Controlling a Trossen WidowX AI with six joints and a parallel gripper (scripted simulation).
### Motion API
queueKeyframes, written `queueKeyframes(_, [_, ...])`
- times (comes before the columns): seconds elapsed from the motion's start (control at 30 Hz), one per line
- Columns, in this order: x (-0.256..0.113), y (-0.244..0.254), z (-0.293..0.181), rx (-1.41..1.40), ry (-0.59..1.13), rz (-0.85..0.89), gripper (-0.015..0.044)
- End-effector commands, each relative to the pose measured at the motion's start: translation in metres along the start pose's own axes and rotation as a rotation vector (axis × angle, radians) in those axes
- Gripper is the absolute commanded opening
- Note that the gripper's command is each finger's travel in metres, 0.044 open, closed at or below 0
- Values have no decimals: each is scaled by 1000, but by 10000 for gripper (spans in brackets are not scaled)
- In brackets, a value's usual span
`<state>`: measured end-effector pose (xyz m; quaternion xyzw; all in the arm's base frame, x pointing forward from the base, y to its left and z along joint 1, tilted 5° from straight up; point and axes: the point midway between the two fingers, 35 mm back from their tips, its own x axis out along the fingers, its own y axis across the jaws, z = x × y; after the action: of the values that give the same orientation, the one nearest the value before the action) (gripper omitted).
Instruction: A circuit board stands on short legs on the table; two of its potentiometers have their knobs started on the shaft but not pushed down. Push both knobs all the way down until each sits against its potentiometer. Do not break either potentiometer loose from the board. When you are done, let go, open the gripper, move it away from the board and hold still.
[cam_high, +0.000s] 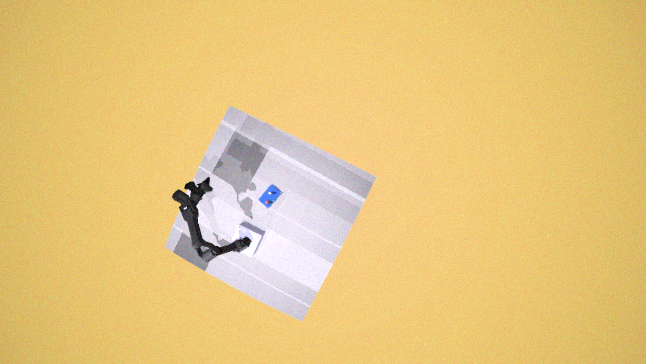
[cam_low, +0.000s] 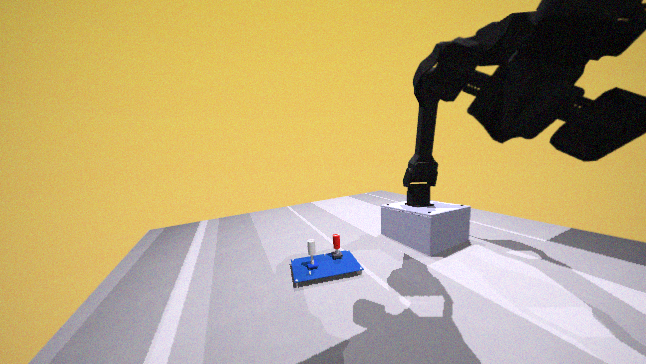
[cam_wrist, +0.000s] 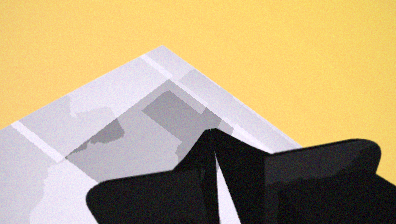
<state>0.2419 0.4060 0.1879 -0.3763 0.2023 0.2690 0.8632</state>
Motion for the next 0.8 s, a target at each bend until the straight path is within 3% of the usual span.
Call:
queueKeyframes(0.0, [28,-26,-39,22,129,13,0])
queueKeyframes(0.37, [64,-85,-129,129,409,57,0])
queueKeyframes(0.77, [67,-133,-231,331,700,134,0])
